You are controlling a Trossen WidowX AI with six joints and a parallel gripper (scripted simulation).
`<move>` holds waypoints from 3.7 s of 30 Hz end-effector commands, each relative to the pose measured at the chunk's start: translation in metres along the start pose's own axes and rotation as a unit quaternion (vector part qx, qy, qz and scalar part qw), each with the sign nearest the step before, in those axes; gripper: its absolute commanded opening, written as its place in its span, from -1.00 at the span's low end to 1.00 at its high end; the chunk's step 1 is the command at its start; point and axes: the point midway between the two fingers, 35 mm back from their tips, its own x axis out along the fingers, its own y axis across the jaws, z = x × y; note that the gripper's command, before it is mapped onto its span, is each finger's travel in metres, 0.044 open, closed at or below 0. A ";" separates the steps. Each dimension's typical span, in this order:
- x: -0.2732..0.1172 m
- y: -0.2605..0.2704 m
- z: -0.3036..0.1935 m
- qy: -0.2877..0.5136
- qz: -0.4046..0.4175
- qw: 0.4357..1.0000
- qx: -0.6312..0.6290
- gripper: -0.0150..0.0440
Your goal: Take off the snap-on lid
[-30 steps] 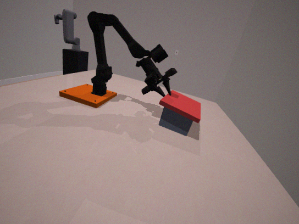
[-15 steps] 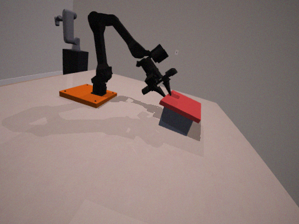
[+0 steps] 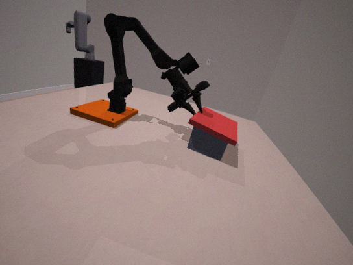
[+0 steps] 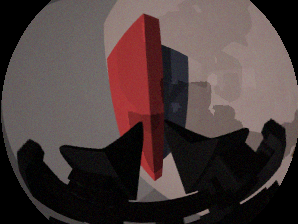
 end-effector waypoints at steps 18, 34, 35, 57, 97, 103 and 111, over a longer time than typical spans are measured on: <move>0.001 0.001 0.000 0.001 0.001 1.000 -0.001 -0.49; 0.002 0.002 0.000 0.001 0.001 1.000 -0.001 -0.49; 0.003 0.002 0.000 0.001 0.001 1.000 -0.001 -0.49; -0.008 0.017 0.000 0.002 -0.001 1.000 -0.003 -0.49; -0.029 0.068 0.000 0.002 0.000 1.000 -0.003 -0.49; -0.034 0.074 0.000 0.002 0.000 1.000 -0.003 -0.49; -0.041 0.081 0.000 0.002 0.000 1.000 -0.003 -0.49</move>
